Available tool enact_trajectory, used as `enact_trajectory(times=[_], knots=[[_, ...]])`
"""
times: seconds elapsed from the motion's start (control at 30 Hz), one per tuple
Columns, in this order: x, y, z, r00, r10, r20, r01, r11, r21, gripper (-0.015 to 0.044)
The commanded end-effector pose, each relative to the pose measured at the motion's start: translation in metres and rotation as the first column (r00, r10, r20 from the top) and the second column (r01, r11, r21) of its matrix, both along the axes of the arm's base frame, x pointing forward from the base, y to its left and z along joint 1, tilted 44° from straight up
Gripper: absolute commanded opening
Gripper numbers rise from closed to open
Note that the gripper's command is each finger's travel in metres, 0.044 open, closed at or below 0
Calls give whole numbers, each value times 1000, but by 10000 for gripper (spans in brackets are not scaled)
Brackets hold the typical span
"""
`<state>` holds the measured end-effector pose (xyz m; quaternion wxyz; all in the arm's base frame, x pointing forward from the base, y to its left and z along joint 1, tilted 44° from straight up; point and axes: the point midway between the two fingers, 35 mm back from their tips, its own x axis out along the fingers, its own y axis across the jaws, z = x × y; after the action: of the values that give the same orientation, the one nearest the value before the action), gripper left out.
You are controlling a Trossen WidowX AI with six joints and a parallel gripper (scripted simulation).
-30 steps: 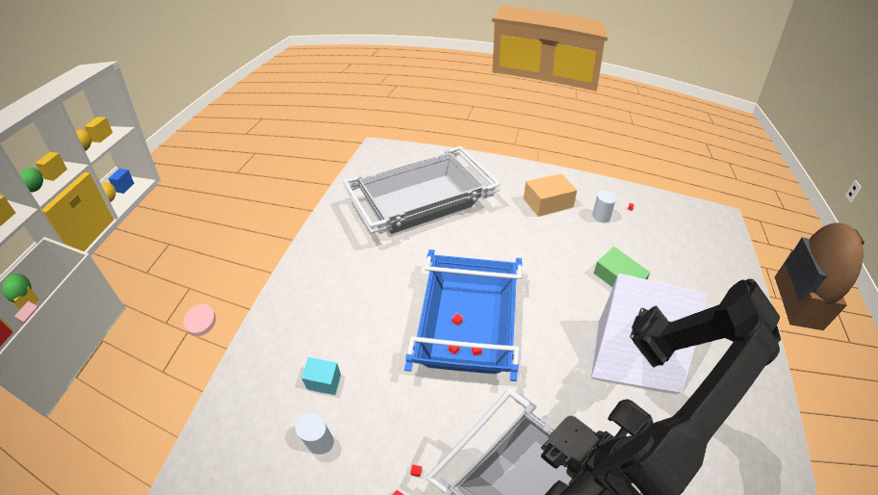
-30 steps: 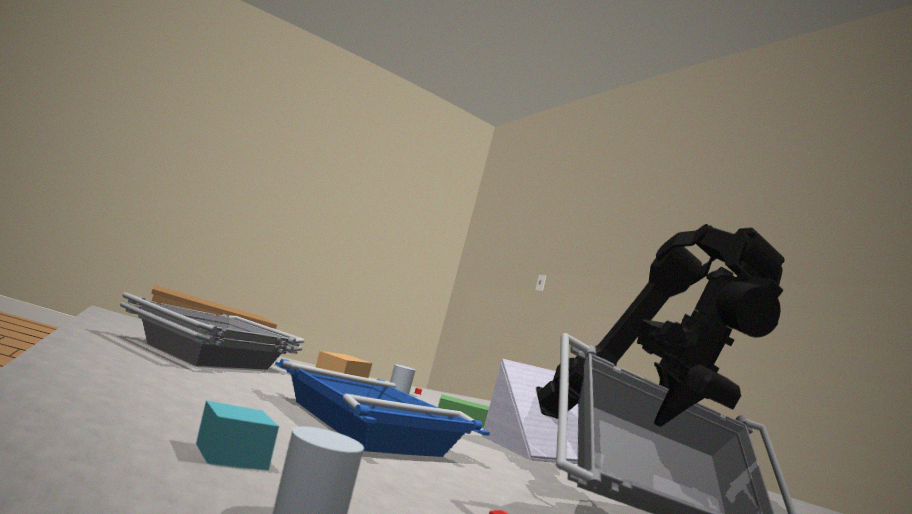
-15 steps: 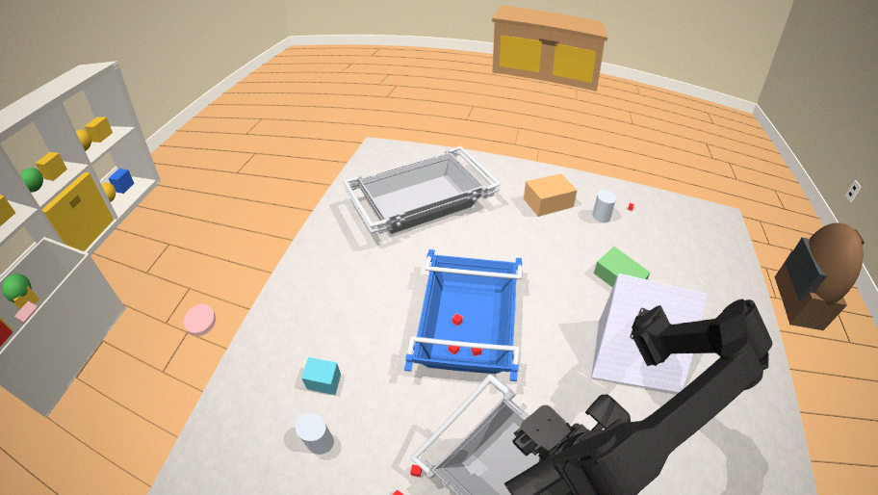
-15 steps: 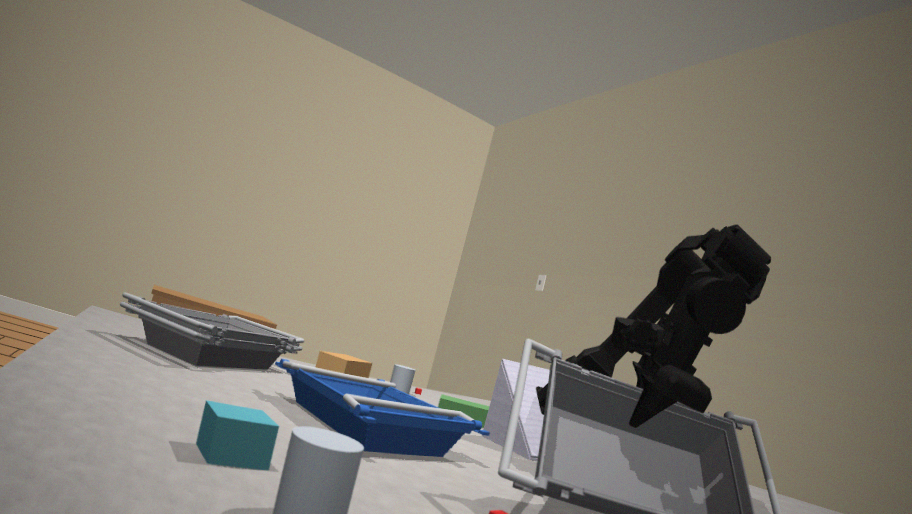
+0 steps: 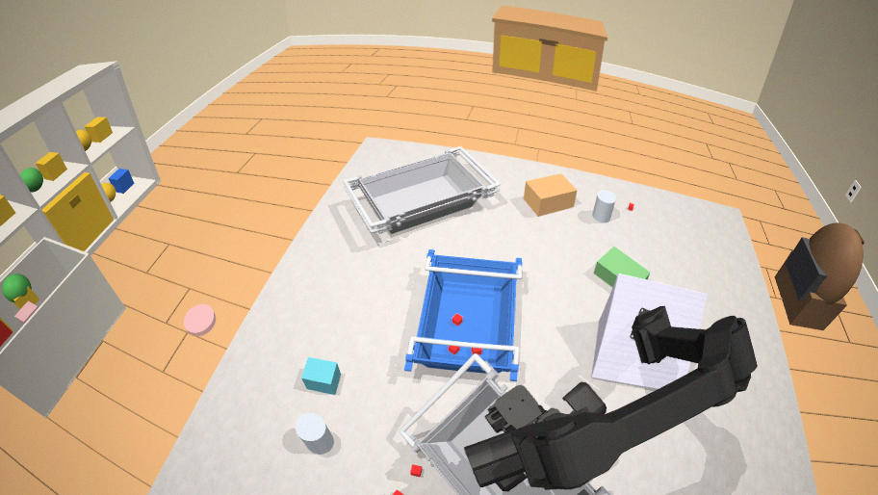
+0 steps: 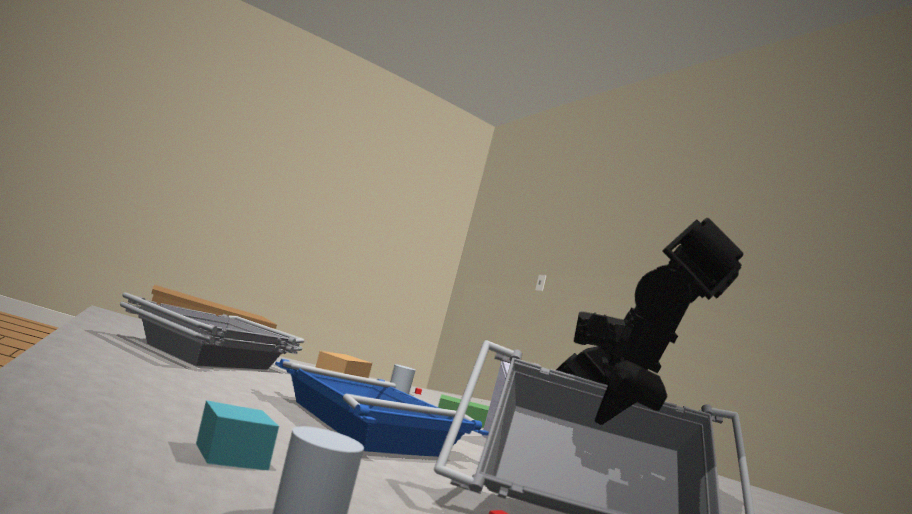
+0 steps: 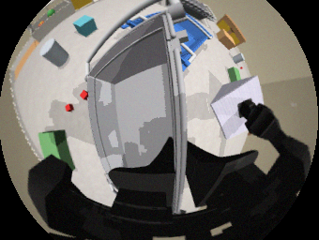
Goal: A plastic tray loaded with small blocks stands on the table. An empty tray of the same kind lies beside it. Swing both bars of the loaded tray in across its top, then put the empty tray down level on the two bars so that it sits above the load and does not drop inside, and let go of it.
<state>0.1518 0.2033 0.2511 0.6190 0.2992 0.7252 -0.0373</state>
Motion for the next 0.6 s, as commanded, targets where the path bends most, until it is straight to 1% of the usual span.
enact_trajectory(times=[0.0,0.57], knots=[[16,-5,-4,999,-38,-12,38,999,-11,0],[65,-27,-28,984,-138,-109,136,990,-29,0]])
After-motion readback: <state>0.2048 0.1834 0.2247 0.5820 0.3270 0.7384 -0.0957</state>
